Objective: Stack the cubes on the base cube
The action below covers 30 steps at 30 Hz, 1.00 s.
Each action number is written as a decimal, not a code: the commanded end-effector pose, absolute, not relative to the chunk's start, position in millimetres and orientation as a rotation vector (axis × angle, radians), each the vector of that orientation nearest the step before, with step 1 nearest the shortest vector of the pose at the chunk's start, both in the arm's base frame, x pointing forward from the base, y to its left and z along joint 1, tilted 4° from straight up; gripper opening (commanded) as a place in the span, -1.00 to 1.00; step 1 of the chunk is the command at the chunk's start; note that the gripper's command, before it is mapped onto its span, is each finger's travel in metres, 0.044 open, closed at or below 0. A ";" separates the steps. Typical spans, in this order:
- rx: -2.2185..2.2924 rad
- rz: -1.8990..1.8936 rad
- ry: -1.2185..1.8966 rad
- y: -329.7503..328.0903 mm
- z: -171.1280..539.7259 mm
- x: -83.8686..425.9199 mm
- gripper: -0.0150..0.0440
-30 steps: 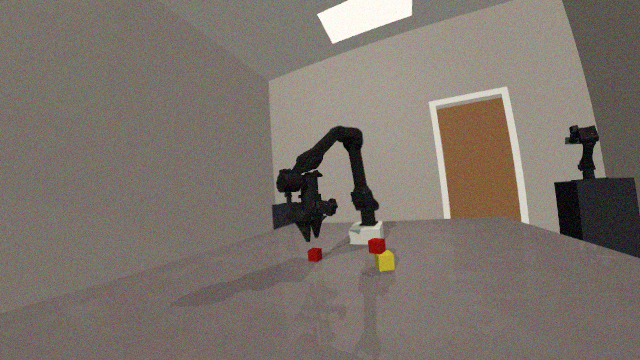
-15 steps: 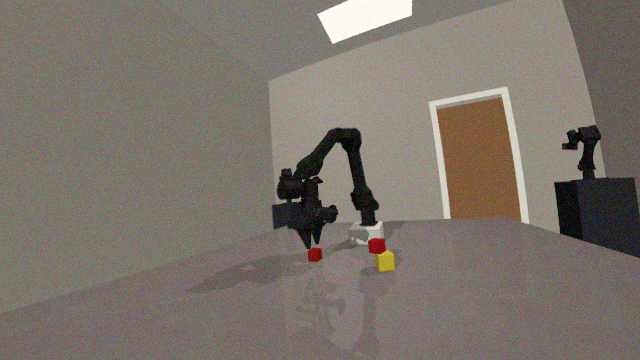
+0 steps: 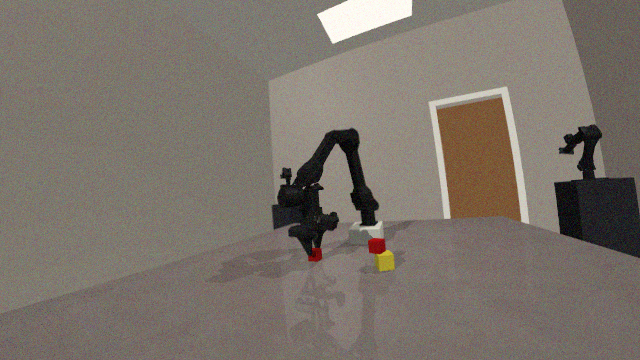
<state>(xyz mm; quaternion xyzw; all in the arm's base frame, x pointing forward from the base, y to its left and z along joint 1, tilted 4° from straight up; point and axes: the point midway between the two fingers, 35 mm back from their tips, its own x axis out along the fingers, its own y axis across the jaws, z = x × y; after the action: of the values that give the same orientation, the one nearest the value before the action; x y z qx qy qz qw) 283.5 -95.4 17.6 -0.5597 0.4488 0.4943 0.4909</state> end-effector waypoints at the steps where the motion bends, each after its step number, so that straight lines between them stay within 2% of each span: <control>1: -1.348 1.213 1.091 -94.0 11.9 281.8 0.14; 4: -1.348 1.213 1.091 -94.0 11.9 281.8 -0.13; 30: -1.349 1.212 1.091 -95.3 78.6 281.7 -0.14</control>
<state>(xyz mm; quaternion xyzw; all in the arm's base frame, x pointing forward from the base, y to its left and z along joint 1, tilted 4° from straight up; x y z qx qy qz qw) 281.7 -95.7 66.0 -0.5518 0.4530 0.5013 0.4888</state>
